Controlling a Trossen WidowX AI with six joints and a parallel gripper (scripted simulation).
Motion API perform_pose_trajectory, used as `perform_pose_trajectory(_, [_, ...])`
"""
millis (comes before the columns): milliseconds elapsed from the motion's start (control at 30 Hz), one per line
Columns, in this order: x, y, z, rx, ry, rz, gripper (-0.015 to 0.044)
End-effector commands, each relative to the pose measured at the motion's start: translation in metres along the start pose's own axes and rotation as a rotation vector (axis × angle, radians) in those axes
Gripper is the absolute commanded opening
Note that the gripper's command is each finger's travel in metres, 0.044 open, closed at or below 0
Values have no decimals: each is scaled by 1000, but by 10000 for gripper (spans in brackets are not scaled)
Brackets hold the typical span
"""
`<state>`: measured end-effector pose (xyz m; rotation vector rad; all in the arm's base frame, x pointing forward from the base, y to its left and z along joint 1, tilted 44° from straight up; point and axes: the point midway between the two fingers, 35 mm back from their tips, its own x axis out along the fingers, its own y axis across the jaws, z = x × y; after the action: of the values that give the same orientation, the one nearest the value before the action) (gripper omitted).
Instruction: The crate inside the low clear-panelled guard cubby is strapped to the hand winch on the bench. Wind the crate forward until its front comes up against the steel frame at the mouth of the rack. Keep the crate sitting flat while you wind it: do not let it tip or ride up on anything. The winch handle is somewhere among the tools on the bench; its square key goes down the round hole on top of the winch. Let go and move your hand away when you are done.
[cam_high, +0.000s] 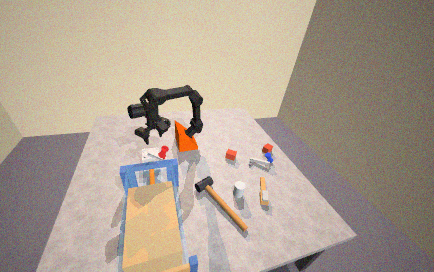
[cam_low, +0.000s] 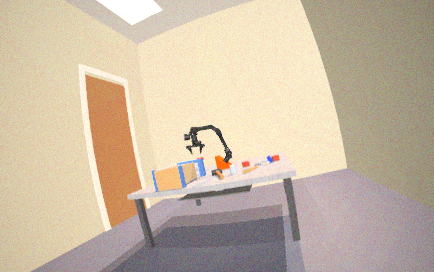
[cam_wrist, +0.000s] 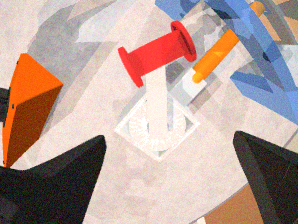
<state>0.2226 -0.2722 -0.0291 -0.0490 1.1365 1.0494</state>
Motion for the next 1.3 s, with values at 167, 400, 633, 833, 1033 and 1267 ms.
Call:
perform_pose_trajectory(167, [-14,2,1,0,9,-18,387])
perform_pose_trajectory(400, [-14,2,1,0,9,-18,204])
perform_pose_trajectory(633, [-14,2,1,0,9,-18,20])
perform_pose_trajectory(833, [-14,2,1,0,9,-18,0])
perform_pose_trajectory(1033, [-14,2,1,0,9,-18,0])
perform_pose_trajectory(1267, [-14,2,1,0,9,-18,0])
